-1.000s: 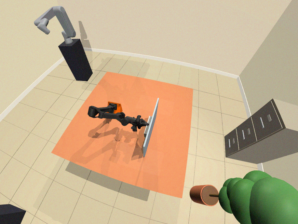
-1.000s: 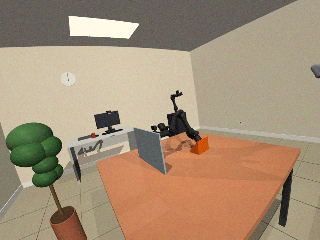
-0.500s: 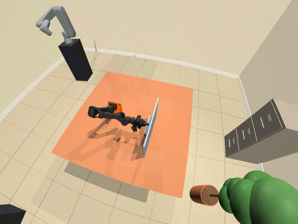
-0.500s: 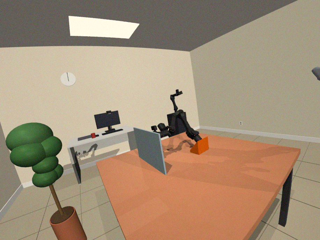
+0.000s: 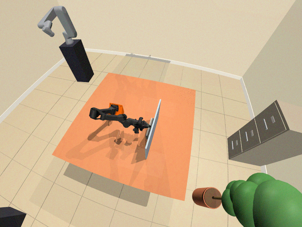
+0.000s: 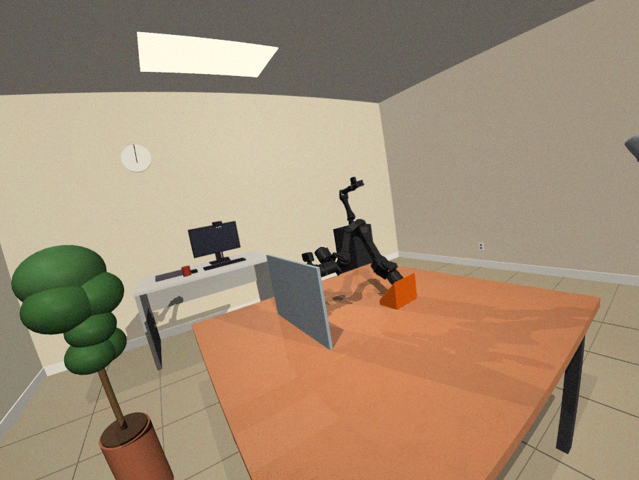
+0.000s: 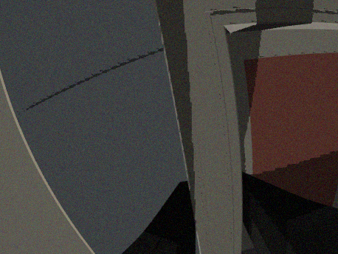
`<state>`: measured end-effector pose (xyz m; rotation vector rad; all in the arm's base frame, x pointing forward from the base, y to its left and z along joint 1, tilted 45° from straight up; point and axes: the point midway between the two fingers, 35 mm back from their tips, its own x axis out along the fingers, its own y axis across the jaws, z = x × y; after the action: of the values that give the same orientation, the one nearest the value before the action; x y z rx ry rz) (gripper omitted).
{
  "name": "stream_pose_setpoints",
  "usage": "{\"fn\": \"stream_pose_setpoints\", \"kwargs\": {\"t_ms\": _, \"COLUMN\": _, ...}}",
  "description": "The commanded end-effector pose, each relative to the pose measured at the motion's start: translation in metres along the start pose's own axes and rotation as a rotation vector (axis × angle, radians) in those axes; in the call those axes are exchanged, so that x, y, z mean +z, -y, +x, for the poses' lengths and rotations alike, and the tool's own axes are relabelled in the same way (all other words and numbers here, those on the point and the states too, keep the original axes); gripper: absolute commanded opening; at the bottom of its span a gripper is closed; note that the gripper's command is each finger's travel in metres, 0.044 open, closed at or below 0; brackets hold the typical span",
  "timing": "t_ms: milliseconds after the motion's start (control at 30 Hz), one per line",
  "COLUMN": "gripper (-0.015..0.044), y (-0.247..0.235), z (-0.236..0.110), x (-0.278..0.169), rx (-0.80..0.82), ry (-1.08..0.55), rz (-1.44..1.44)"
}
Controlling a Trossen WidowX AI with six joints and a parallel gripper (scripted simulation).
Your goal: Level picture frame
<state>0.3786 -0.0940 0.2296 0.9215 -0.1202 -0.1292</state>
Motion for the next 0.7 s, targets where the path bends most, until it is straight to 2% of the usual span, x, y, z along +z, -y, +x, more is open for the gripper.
{"fn": "stream_pose_setpoints", "kwargs": {"t_ms": 0, "gripper": 0.0, "y": -0.0007, "z": 0.0, "x": -0.0012, "rx": 0.011, "ry": -0.008, "rz": -0.003}}
{"fn": "stream_pose_setpoints", "kwargs": {"t_ms": 667, "gripper": 0.0, "y": 0.0016, "z": 0.0001, "x": -0.0004, "rx": 0.004, "ry": -0.004, "rz": -0.006}}
